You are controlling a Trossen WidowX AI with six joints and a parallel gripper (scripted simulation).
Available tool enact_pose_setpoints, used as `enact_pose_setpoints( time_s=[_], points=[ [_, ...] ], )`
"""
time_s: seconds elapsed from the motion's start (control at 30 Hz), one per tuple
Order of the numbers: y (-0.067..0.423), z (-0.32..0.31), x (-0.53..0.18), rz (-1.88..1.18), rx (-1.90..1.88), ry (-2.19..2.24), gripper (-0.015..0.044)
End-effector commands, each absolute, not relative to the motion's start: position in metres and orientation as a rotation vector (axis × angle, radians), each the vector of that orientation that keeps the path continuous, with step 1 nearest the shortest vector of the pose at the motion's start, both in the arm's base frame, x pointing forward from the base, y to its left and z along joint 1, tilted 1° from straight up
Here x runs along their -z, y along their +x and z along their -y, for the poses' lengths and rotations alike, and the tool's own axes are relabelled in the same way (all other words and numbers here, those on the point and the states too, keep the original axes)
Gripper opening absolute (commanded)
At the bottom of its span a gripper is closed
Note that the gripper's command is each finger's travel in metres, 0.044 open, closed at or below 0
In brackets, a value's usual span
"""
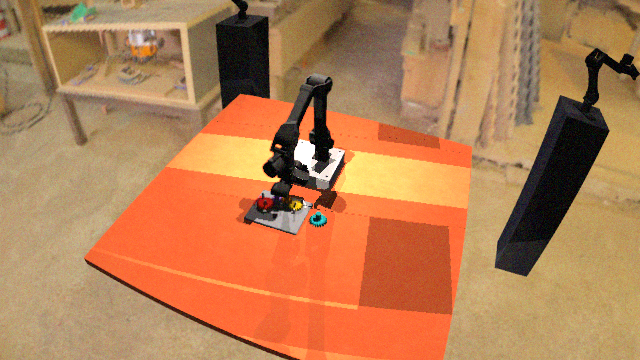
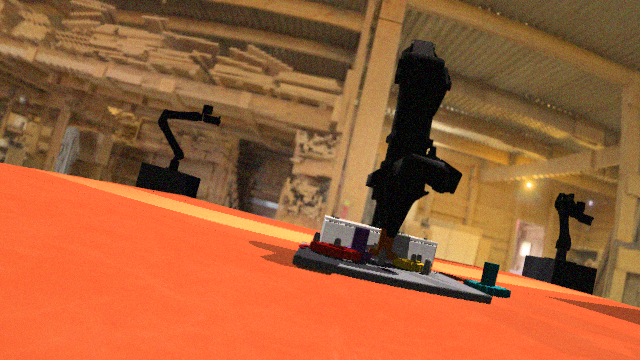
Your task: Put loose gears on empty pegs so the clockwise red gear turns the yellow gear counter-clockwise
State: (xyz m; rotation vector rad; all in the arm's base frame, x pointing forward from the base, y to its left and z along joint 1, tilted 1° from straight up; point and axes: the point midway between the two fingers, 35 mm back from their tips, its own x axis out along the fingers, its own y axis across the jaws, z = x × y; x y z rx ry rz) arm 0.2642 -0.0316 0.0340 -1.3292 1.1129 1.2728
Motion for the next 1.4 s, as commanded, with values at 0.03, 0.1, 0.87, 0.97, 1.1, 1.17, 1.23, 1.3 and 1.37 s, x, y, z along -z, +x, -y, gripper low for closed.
enact_pose_setpoints(
  time_s=[0.03,0.1,0.87,0.97,1.1,1.17,1.23,1.3,1.37],
  points=[
    [0.2625,0.0318,-0.0323,-1.057,-1.353,-1.405,0.0],
    [0.2625,0.0323,-0.0321,-1.025,-1.393,-1.447,0.0],
    [0.2625,0.0324,-0.031,-1.025,-1.394,-1.447,0.0],
    [0.2632,0.0327,-0.0309,-1.07,-1.336,-1.387,0.0],
    [0.2643,0.0324,-0.0309,-1.125,-1.26,-1.308,0.0],
    [0.2648,0.0318,-0.0308,-1.15,-1.222,-1.269,0.0],
    [0.2647,0.0311,-0.0305,-1.166,-1.199,-1.244,0.0],
    [0.2642,0.0307,-0.0302,-1.167,-1.197,-1.243,0.0],
    [0.2638,0.0307,-0.0301,-1.16,-1.207,-1.253,0.0]
  ],
)
